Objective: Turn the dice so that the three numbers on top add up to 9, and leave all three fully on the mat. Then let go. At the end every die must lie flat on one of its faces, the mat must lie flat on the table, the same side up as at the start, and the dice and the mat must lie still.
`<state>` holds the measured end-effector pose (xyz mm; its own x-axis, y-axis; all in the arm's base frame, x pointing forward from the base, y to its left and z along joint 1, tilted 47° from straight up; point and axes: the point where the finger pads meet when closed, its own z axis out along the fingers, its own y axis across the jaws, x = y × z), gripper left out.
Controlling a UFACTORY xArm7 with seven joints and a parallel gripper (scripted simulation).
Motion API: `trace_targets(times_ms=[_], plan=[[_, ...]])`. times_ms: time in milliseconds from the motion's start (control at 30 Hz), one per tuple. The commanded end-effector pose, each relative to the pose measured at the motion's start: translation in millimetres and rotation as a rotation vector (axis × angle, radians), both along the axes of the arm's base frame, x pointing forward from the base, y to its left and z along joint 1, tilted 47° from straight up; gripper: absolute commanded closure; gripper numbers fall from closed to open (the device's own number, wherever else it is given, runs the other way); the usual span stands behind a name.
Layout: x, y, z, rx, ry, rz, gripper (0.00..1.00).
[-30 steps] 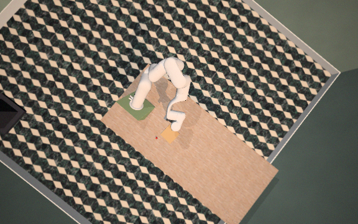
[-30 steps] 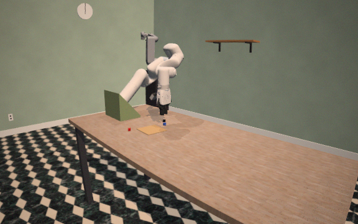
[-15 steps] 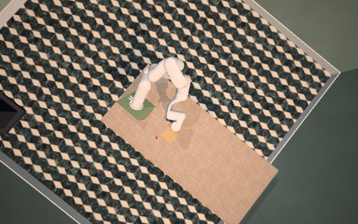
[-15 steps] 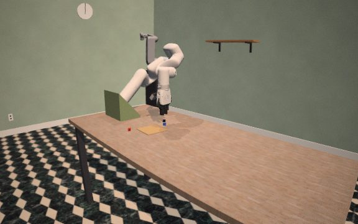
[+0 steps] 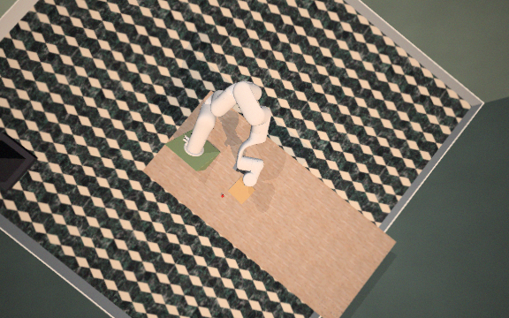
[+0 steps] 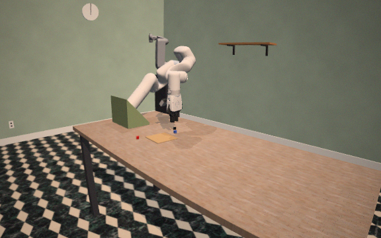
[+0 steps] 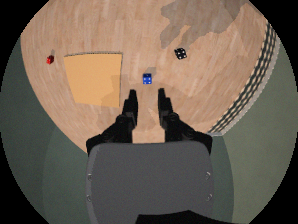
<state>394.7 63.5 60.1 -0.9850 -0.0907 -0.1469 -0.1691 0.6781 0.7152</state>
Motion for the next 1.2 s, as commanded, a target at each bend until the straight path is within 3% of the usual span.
trace_targets(times_ms=[0,1167], plan=[[1,-1,0,-0.001,-0.003,-0.003,0.69],[3,26,-25,-0.001,-0.003,-0.003,0.69]])
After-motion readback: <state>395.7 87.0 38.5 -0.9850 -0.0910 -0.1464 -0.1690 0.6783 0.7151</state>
